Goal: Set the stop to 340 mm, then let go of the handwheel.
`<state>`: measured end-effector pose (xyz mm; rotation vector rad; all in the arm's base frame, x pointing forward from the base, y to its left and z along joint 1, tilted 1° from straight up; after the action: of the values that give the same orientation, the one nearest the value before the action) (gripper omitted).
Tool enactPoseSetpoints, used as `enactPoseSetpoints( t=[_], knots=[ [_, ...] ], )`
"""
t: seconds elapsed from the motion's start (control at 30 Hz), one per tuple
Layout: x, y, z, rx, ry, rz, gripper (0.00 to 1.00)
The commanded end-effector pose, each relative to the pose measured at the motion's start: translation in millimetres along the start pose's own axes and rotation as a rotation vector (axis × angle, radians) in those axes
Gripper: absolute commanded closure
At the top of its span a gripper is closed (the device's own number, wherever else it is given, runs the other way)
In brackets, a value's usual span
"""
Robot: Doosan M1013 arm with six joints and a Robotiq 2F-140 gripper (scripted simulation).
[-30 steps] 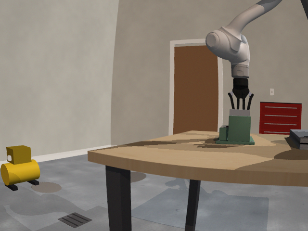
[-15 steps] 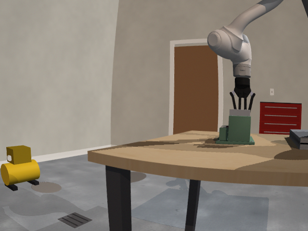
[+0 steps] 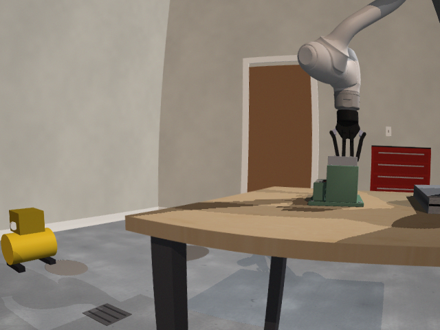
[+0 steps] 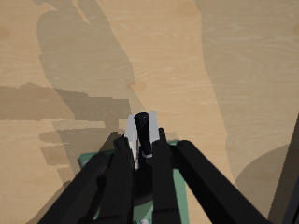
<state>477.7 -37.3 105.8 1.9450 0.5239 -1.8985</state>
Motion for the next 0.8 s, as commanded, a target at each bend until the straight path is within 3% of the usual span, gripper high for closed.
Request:
enactPoseSetpoints(
  t=[0.0, 0.77],
  knots=[
    [-1.3, -1.6, 3.4, 0.001, -0.003, -0.005, 0.96],
    [-3.9, -2.0, 5.5, 0.001, -0.003, -0.005, 0.96]
  ],
)
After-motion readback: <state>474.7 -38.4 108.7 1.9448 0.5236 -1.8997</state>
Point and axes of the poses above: the point where the finger pads meet when closed, its own x axis out along the fingers, its own z axis across the jaws, y = z × x, the point moved 7 cm from there along -x, back along the fingers, and after that the axes turned 11 degrees about -x, right-handed, at the moved point
